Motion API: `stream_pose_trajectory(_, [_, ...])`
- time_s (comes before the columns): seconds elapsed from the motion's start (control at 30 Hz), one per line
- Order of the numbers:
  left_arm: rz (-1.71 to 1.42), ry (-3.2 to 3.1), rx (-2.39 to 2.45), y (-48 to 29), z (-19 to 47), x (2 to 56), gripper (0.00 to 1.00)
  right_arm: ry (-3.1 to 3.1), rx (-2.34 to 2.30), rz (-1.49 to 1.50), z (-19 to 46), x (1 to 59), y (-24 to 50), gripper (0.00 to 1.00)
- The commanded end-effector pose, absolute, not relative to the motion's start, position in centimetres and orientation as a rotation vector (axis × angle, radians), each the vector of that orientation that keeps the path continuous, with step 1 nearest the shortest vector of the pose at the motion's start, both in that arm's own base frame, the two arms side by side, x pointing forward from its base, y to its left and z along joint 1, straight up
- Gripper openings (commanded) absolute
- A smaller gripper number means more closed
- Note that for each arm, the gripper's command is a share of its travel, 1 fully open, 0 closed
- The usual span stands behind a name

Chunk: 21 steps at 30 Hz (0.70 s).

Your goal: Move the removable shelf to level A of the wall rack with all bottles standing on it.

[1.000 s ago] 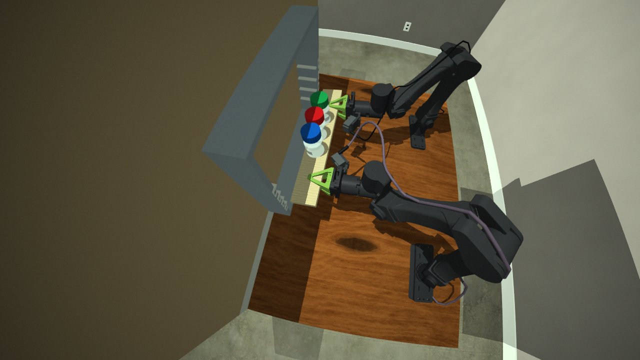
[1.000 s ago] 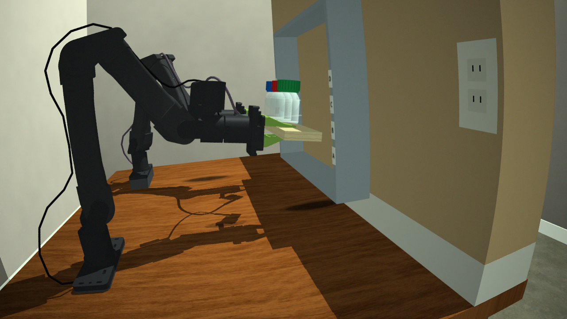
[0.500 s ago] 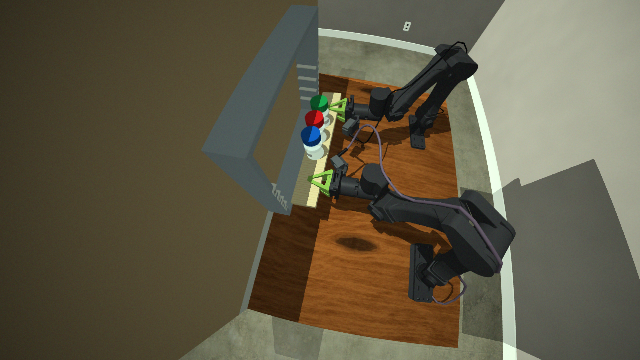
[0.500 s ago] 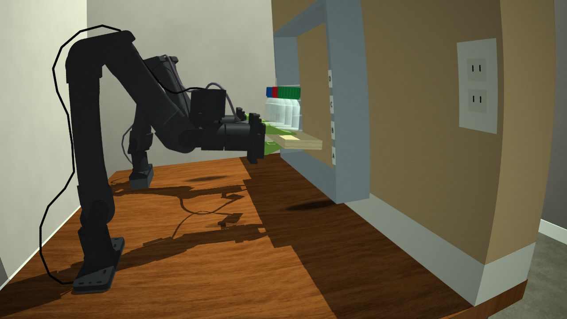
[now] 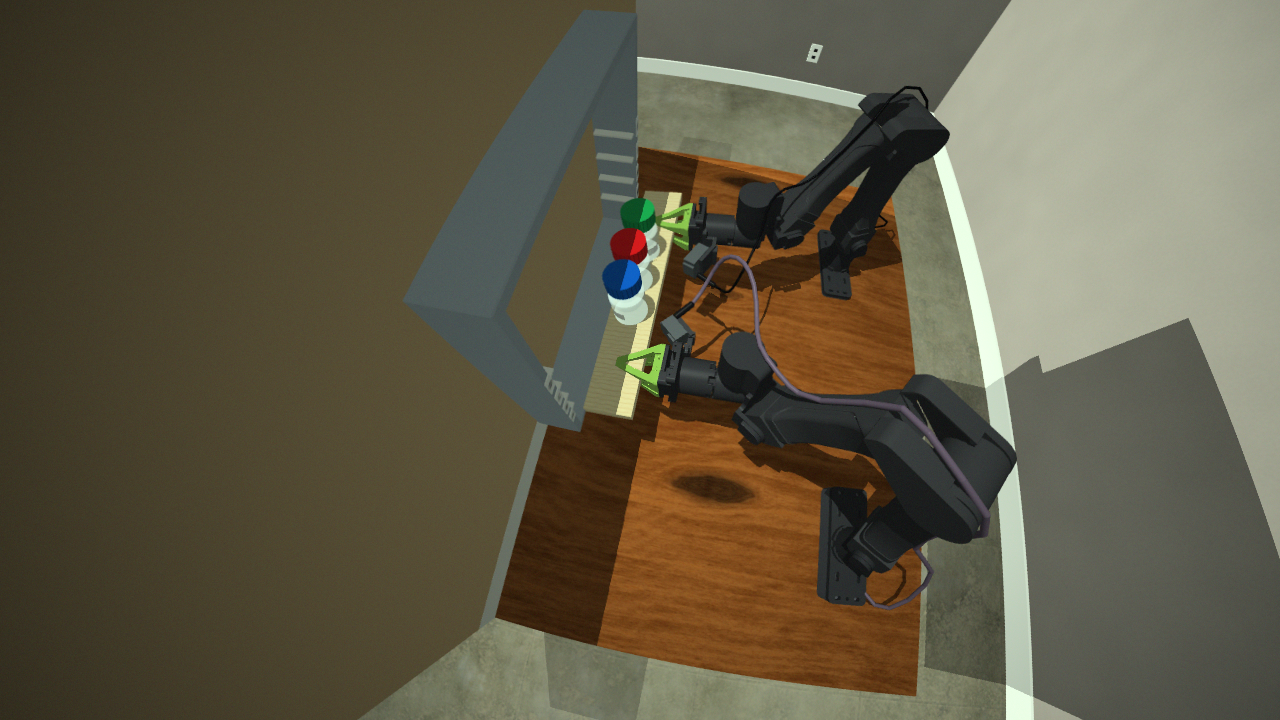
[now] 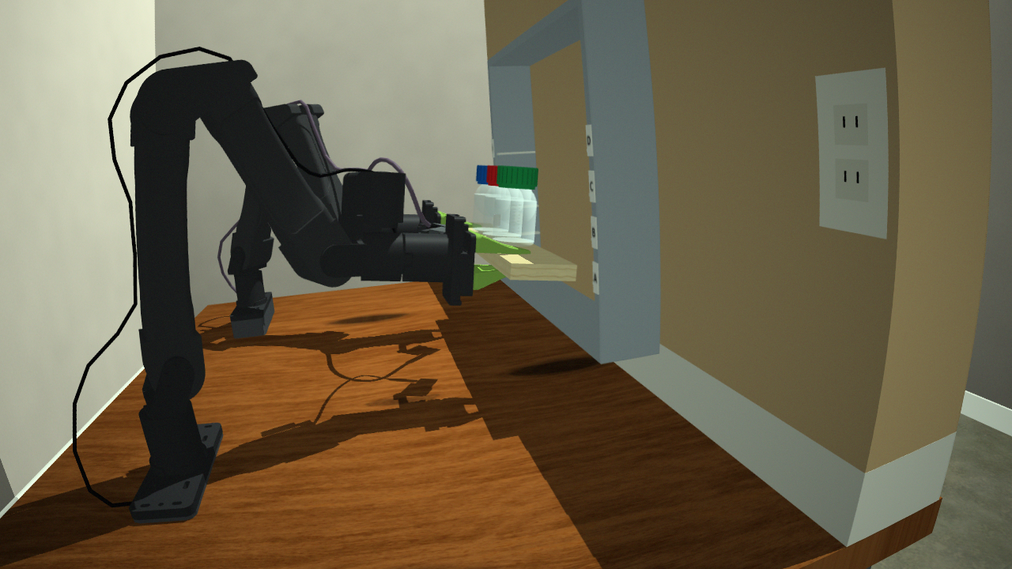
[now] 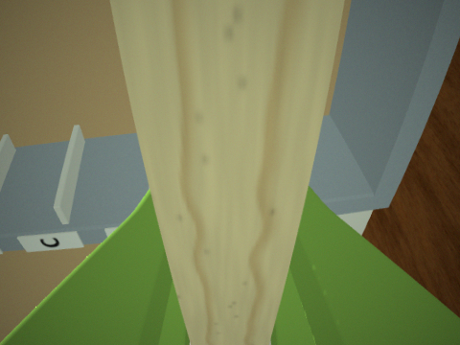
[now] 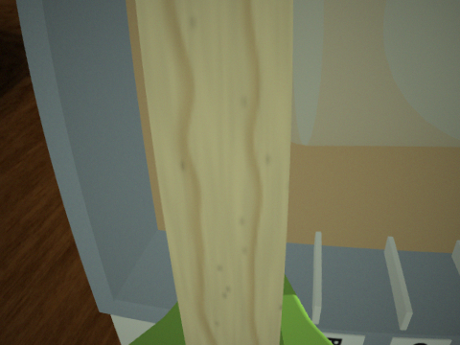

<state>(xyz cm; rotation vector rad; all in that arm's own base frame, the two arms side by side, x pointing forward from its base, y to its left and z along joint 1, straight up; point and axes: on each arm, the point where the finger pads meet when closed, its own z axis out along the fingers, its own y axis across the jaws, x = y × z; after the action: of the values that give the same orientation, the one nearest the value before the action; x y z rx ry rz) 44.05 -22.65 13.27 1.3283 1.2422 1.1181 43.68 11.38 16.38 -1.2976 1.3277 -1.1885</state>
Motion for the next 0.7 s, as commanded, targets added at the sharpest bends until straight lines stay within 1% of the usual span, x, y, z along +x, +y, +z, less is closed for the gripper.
stream_pose_trajectory(0.0, [1.176, 1.176, 1.230, -22.5, 16.9, 45.2, 0.00, 1.245, -1.186, -1.245, 20.3, 44.9, 11.2, 0.00])
stream_pose_trajectory(0.67, [1.176, 1.176, 1.230, -22.6, 17.4, 47.5, 0.00, 1.245, -1.186, -1.245, 20.8, 47.2, 11.1, 0.00])
